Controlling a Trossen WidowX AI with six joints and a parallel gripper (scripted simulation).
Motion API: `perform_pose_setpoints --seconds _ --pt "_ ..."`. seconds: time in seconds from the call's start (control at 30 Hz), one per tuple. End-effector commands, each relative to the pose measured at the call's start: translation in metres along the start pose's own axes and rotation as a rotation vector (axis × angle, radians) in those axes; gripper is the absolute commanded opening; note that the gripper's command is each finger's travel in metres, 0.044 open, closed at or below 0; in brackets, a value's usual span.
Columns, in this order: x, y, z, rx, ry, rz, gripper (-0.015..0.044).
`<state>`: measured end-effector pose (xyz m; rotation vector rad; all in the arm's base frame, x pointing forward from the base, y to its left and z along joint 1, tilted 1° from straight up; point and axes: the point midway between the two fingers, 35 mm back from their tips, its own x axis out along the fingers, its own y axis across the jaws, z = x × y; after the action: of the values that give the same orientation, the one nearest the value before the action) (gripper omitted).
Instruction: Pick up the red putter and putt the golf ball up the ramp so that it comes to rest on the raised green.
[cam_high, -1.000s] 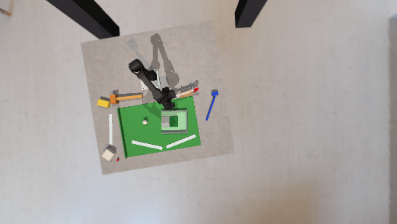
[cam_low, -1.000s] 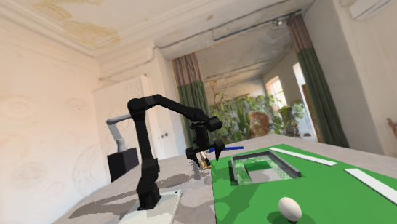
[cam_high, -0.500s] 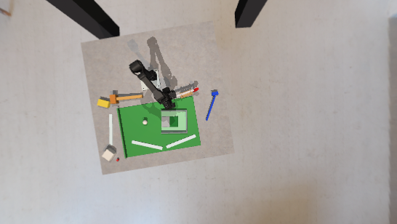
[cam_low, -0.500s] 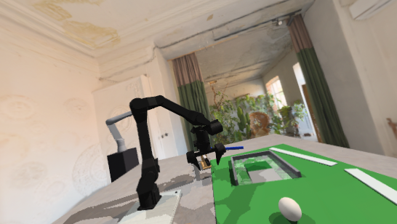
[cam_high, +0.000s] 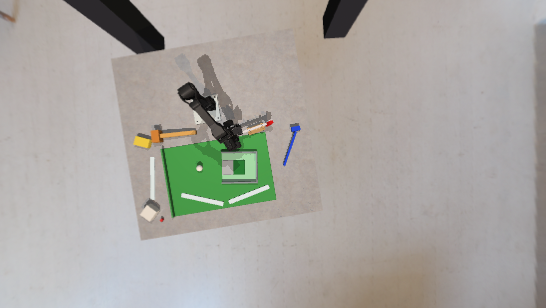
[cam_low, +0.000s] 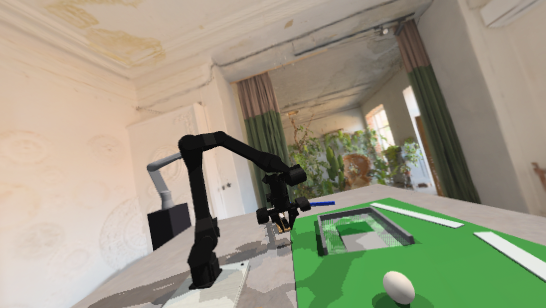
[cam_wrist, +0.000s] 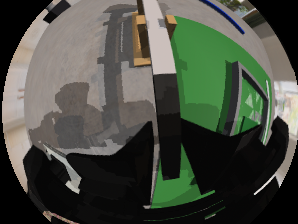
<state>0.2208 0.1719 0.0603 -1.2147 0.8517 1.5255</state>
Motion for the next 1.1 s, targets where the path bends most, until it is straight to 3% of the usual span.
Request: perform_pose_setpoints --seconds 0.0,0.2,0.87,1.07 --pt "0.000 0.000 0.000 0.000 0.000 -0.001 0.0040" --pt "-0.001 0.000 0.000 0.000 0.000 -0.001 0.0000" --pt "-0.093 -0.001 0.026 0.000 -0.001 0.001 0.0000" --pt "-0.090 -0.005 0.016 0.040 0.014 -0.001 0.0000"
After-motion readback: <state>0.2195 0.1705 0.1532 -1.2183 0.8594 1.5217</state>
